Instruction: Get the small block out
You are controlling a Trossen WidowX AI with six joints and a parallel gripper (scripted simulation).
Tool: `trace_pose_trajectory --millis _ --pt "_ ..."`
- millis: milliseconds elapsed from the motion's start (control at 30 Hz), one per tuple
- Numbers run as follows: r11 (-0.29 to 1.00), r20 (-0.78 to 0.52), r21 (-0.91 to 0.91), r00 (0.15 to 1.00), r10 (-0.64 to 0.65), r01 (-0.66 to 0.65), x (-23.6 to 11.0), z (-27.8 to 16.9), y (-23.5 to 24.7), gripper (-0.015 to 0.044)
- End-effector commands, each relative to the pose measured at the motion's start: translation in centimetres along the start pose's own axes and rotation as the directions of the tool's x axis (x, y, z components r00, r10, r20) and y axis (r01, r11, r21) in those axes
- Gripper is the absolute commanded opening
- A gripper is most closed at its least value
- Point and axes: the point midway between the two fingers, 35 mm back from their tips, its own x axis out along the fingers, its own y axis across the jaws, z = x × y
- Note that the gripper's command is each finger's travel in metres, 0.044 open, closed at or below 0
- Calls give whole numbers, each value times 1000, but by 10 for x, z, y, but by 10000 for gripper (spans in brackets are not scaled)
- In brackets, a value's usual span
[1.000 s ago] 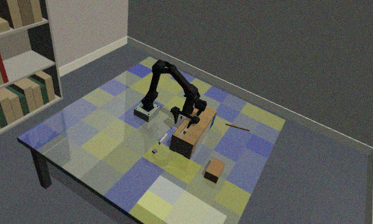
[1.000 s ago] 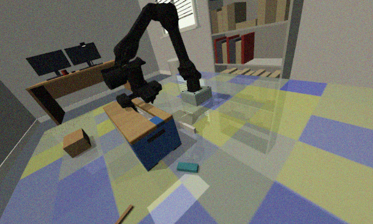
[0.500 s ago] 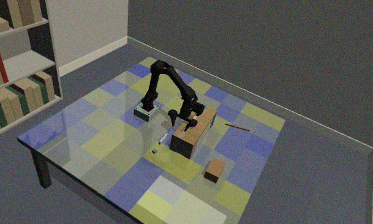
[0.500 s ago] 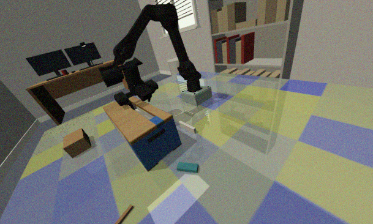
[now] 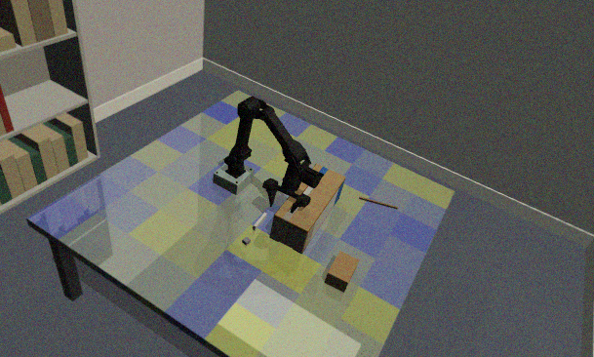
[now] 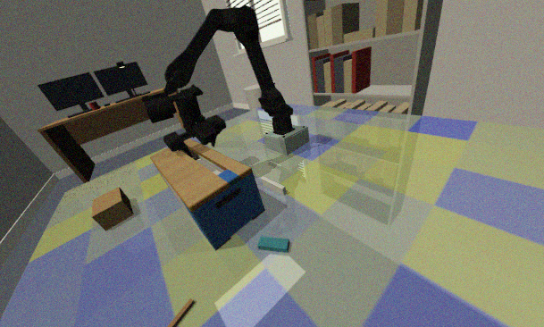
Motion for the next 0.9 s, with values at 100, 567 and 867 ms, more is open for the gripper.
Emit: trace_pose_trajectory --millis 100,567,867 --pt "1000 -2 -3 1000 -3 3 -12 -8 -2 400" --pt "998 -11 57 1000 4 -4 -52 -31 4 348" --pt "702 50 712 998 -24 -19 -46 -47 16 285"
